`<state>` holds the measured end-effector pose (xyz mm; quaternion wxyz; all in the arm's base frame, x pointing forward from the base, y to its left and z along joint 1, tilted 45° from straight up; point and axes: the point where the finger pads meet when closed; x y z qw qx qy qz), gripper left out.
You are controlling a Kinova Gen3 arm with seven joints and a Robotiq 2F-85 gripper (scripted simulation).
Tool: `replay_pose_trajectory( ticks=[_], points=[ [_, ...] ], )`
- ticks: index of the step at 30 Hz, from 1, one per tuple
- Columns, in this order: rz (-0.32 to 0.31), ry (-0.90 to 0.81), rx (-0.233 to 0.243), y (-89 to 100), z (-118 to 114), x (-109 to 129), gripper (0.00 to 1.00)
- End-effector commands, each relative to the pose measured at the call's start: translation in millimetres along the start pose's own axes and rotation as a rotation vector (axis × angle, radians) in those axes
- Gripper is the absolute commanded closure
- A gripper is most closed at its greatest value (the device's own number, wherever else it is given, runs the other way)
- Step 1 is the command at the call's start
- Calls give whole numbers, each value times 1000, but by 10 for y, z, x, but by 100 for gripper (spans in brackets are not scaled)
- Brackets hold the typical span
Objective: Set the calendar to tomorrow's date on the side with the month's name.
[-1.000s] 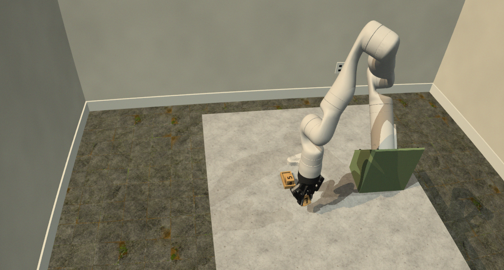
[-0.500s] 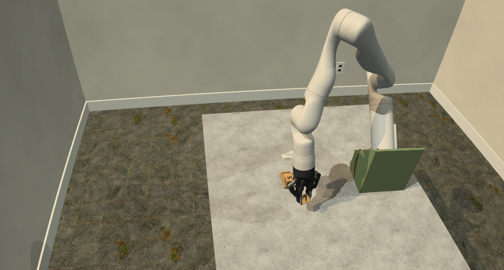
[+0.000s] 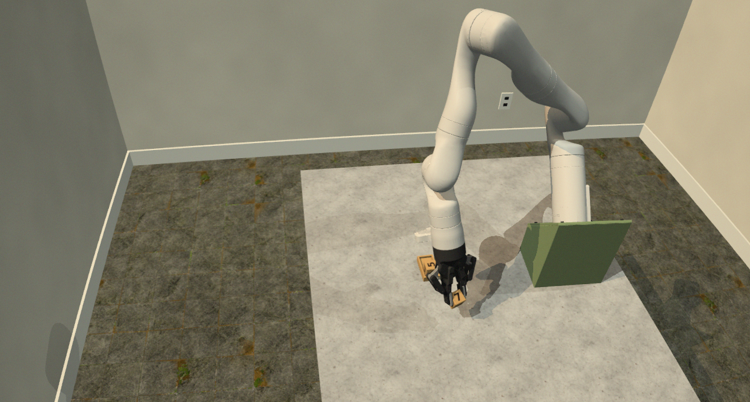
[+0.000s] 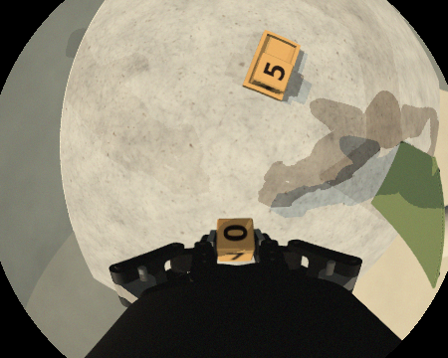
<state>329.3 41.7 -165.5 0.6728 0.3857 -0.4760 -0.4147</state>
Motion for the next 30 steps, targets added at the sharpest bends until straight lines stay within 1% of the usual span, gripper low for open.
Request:
replay_pose_trajectory(
  ticks=[1, 4, 12, 16, 19, 23, 25, 30],
  points=[
    [-57, -46, -1, 45, -51, 117, 72],
    [-82, -47, -1, 53, -58, 123, 72],
    [-88, -47, -2, 53, -59, 124, 72],
    [-108, -46, -9, 46, -52, 124, 72],
    [-139, -45, -19, 36, -44, 125, 72],
    [-197, -44, -33, 26, -37, 128, 72],
    [-197, -44, -33, 26, -37, 128, 72],
    [-276, -44, -44, 30, -44, 137, 72]
  ],
)
Point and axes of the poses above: the point where the finger pads meet when closed, its own y axis back along the fingers, its own z axis across the jaws, x = y × z, and after that the axes turned 11 degrees about -y, right-handed
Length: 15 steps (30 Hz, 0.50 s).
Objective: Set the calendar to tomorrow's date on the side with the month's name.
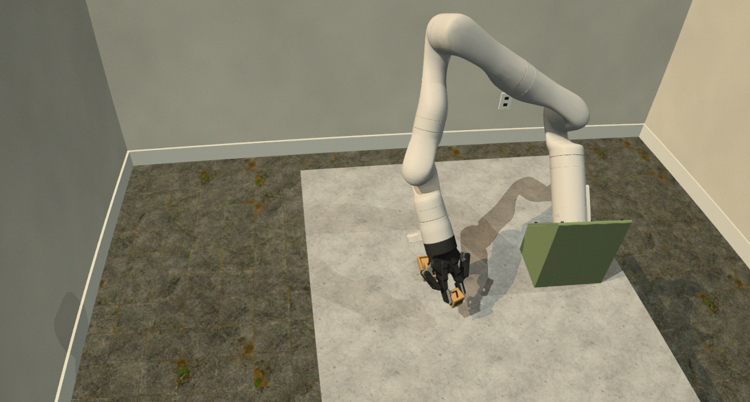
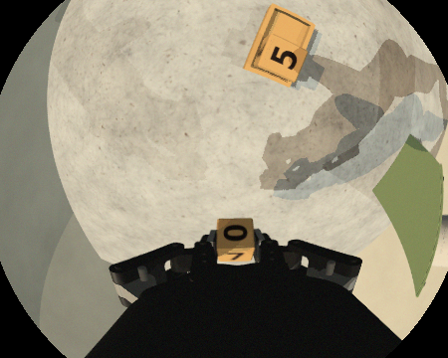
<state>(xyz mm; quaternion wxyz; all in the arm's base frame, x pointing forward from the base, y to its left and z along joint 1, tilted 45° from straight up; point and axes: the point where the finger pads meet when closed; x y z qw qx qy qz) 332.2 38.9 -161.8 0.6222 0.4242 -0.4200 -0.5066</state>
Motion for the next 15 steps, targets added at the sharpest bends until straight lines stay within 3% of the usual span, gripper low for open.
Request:
replay_pose_trajectory(
  ticks=[1, 7, 15],
  points=[
    [-44, -31, 2, 28, -33, 92, 72],
    [-94, -31, 1, 44, -47, 101, 72],
    [-99, -31, 2, 46, -49, 102, 72]
  ],
)
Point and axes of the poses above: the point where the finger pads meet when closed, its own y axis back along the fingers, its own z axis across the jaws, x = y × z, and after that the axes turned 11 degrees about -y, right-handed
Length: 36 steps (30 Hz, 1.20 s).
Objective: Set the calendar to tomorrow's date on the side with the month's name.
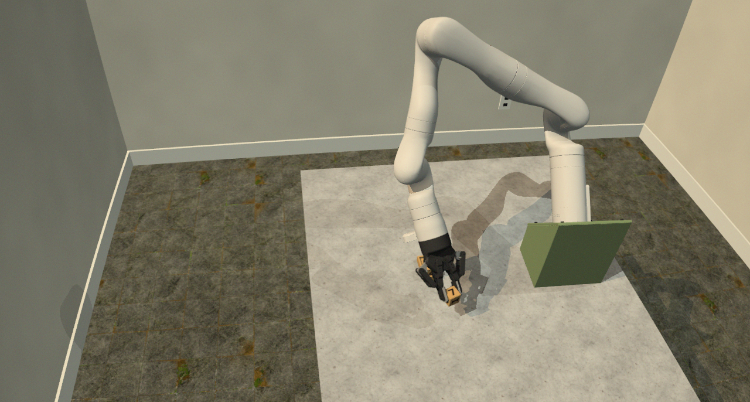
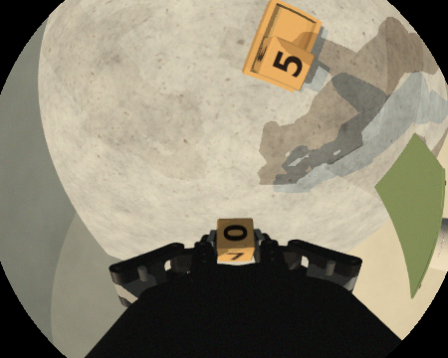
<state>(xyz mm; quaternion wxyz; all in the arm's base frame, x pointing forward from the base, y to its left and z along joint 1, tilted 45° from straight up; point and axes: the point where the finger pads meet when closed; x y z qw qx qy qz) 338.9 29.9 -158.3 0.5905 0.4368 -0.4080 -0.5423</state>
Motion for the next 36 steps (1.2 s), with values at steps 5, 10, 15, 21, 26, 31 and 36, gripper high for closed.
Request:
replay_pose_trajectory(
  ticks=[5, 10, 15, 21, 26, 31, 36],
  points=[
    [-2, -1, 1, 6, -5, 1, 72],
    [-2, -1, 1, 6, -5, 1, 72],
    [-2, -1, 1, 3, -5, 4, 72],
    [-2, -1, 1, -15, -9, 21, 72],
    [-2, -1, 1, -46, -15, 51, 72],
    [-2, -1, 1, -71, -20, 76, 72],
    [-2, -1, 1, -124, -30, 128, 72]
  ],
)
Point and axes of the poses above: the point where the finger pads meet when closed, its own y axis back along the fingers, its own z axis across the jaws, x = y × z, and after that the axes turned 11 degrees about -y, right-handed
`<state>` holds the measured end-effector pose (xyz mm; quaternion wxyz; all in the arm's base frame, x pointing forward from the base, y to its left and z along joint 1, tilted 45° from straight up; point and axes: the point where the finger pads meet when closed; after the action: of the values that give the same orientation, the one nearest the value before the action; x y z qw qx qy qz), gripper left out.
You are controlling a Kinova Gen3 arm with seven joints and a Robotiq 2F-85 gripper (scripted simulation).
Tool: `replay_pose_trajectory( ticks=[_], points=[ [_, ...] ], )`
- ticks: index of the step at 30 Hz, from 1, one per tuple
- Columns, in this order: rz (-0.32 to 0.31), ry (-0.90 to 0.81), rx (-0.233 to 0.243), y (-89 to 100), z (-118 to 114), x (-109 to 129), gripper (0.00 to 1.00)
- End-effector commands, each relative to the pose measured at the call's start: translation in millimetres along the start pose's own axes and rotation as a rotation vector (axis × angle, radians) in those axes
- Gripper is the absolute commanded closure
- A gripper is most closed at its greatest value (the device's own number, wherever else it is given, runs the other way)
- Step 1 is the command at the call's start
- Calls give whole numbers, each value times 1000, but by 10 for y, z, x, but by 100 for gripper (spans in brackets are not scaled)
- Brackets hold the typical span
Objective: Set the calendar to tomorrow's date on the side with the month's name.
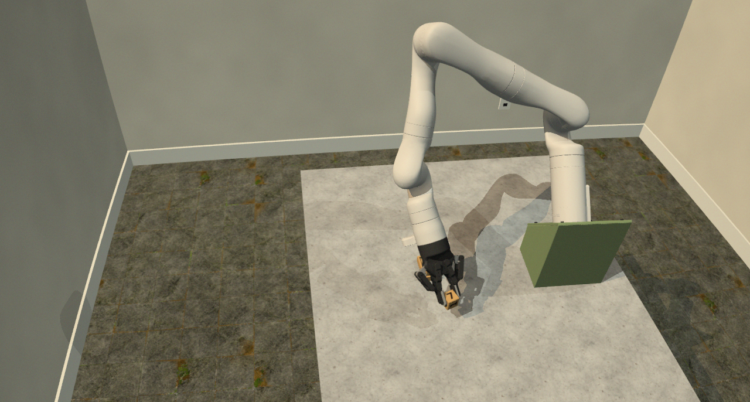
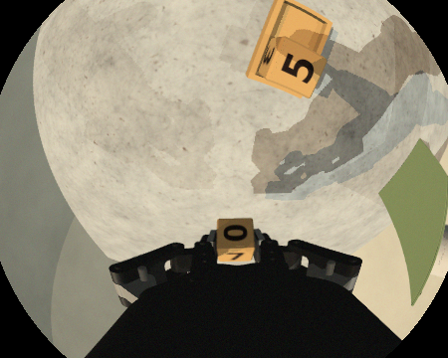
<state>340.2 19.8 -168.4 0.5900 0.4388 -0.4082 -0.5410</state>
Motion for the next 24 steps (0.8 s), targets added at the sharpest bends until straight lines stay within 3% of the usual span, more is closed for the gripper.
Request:
replay_pose_trajectory(
  ticks=[1, 24],
  points=[
    [-1, -4, -3, -39, 3, 38, 72],
    [-1, -4, -3, -285, -42, 279, 72]
  ],
)
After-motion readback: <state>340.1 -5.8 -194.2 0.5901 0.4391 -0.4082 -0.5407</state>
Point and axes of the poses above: the point where the finger pads meet when closed, its own y axis back along the fingers, its own z axis across the jaws, x = y × z, and after that the axes turned 11 degrees about -y, right-handed
